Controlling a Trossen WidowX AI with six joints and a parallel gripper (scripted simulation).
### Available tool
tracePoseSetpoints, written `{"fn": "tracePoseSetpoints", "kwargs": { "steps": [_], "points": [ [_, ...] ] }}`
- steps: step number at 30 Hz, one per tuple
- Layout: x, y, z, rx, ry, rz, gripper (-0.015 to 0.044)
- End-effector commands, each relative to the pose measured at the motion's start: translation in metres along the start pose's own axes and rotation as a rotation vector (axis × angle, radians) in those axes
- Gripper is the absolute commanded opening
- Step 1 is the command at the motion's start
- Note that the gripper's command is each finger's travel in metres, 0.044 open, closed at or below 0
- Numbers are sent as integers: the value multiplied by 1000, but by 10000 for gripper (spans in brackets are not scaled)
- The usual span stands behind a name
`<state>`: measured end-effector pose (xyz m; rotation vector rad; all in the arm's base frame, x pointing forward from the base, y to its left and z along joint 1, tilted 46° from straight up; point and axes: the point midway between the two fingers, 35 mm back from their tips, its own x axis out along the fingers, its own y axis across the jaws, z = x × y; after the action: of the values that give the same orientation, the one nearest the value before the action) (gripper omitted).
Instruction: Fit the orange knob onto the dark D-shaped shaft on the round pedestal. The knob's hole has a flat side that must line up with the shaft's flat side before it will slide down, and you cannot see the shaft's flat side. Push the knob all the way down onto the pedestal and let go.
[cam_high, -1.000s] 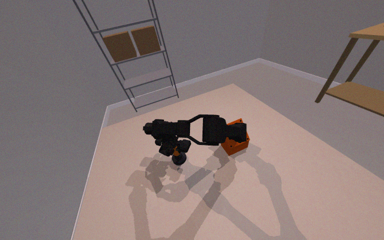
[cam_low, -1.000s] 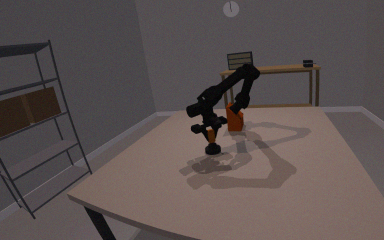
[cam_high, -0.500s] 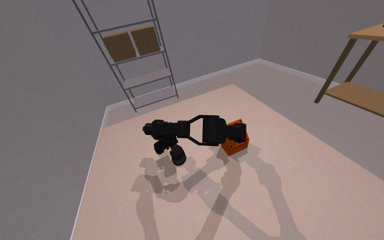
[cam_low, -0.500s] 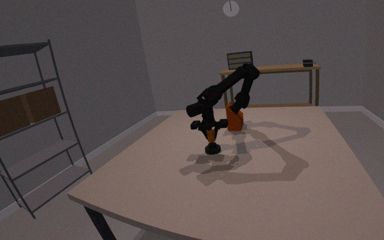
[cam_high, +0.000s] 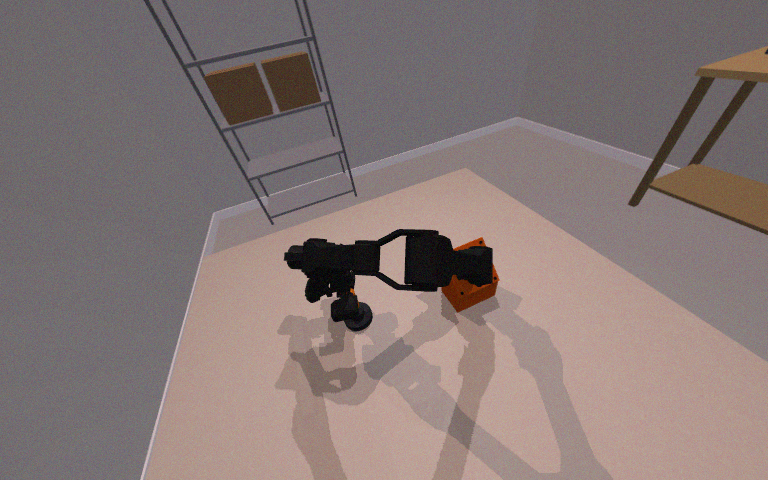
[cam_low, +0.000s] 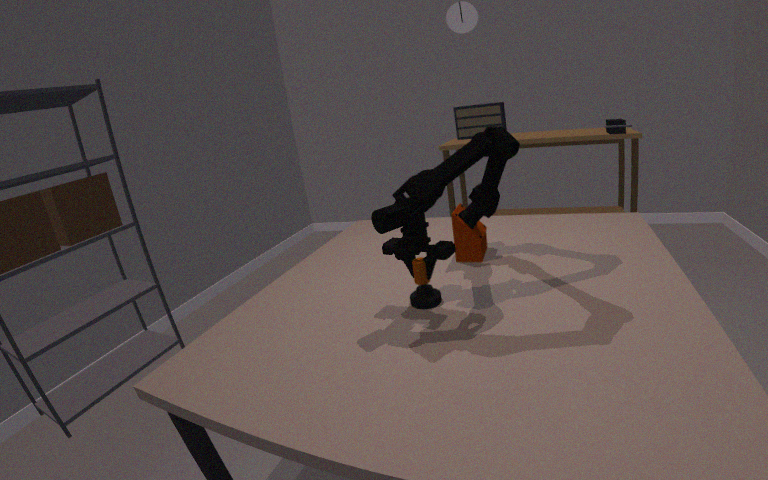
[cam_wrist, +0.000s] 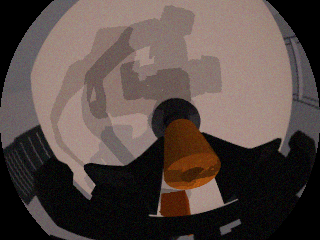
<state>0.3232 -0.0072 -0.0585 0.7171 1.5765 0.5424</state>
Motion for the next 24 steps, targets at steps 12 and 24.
{"fn": "tracePoseSetpoints", "kwargs": {
  "steps": [12, 24],
  "points": [
    [0, 0, -4, 13, -2, -2, 0],
    [-1, 1, -6, 13, -2, -2, 0]
  ]
}}
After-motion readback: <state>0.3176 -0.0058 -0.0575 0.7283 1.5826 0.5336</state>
